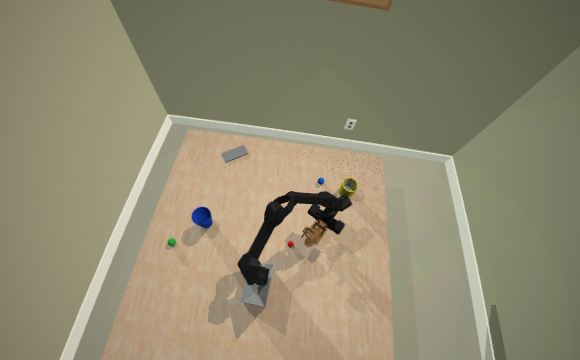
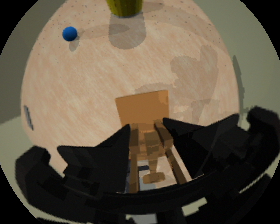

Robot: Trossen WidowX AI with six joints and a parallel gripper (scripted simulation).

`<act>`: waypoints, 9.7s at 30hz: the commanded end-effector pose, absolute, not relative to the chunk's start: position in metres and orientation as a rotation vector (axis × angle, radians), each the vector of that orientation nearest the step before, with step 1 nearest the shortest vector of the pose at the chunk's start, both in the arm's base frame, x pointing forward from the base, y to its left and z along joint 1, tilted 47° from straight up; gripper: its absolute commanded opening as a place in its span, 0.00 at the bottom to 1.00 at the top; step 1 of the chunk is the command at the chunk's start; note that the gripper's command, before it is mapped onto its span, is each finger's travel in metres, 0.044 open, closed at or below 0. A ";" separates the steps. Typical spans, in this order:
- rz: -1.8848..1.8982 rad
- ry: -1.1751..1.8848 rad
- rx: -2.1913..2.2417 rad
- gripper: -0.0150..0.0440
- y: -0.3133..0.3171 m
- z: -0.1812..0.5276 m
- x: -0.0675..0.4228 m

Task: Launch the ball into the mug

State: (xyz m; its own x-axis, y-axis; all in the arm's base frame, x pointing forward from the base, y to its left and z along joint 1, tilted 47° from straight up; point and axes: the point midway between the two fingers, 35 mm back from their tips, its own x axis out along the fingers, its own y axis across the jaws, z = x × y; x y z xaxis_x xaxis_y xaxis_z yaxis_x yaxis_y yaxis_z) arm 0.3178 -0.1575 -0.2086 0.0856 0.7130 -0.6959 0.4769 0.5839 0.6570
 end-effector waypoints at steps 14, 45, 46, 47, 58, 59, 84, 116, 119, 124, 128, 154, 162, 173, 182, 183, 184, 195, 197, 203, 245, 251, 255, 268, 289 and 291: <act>0.238 1.561 1.026 0.25 -0.143 -0.221 0.322; 0.244 1.564 1.018 0.65 -0.126 -0.236 0.325; 0.244 1.564 1.018 0.70 -0.126 -0.236 0.325; 0.244 1.564 1.018 0.74 -0.126 -0.236 0.325; 0.238 1.566 1.018 1.00 -0.199 -0.165 0.314; 0.238 1.566 1.018 1.00 -0.199 -0.165 0.314; 0.238 1.563 1.029 1.00 -0.153 -0.210 0.319; 0.241 1.562 1.031 1.00 -0.121 -0.240 0.322; 0.241 1.559 1.019 0.87 -0.124 -0.238 0.324; 0.241 1.559 1.019 0.64 -0.124 -0.238 0.324; 0.241 1.559 1.019 0.50 -0.124 -0.238 0.324; 0.238 1.560 1.024 0.25 -0.148 -0.216 0.321; 0.239 1.561 1.026 0.25 -0.138 -0.225 0.323; 0.240 1.562 1.030 0.25 -0.125 -0.238 0.324; 0.244 1.564 1.017 0.34 -0.126 -0.236 0.325; 0.244 1.564 1.017 0.39 -0.126 -0.236 0.325; 0.244 1.564 1.017 0.43 -0.126 -0.236 0.325; 0.242 1.564 1.017 0.92 -0.134 -0.229 0.325; 0.239 1.564 1.016 1.00 -0.157 -0.209 0.323; 0.238 1.566 1.017 1.00 -0.199 -0.165 0.314; 0.776 1.270 0.379 0.76 -0.153 -0.141 0.284; 0.871 1.225 0.240 0.76 -0.133 -0.135 0.279; 0.903 1.205 0.195 0.76 -0.127 -0.134 0.276; 1.054 1.052 -0.074 0.76 -0.107 -0.134 0.261; 1.413 0.582 -0.603 0.76 -0.037 -0.122 0.203; 1.422 0.565 -0.620 0.76 -0.035 -0.122 0.201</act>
